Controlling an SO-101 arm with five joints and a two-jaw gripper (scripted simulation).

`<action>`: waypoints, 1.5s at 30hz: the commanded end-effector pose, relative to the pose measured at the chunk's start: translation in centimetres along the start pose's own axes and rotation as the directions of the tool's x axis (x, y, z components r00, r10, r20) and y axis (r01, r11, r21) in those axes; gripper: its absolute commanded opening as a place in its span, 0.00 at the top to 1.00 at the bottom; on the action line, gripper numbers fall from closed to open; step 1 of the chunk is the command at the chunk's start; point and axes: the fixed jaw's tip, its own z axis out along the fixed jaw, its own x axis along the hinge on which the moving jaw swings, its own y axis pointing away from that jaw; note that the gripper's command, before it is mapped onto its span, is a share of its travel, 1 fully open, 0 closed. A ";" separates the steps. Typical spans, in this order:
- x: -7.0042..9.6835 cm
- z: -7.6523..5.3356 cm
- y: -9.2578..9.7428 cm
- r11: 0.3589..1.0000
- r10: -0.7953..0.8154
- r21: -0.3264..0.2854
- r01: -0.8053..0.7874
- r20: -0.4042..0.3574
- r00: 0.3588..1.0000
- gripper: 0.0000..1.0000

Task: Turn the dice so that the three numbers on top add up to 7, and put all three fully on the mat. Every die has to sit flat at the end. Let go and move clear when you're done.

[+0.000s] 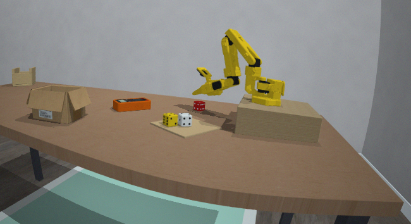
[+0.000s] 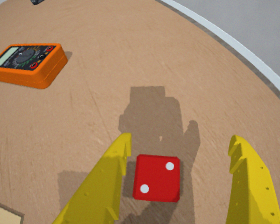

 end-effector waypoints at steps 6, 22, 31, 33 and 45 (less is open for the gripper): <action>-0.1 -0.2 -0.2 1.000 -0.004 0.008 0.004 -0.012 1.000 0.64; -0.1 -0.2 -0.2 1.000 -0.004 0.008 0.004 -0.012 1.000 0.64; -2.8 0.1 -0.2 1.000 -0.004 0.008 0.004 0.092 0.996 0.64; -4.2 0.1 -0.2 1.000 -0.005 0.008 0.004 0.146 0.989 0.65; -11.2 -0.9 -0.2 1.000 -0.007 0.008 0.004 0.414 0.910 0.65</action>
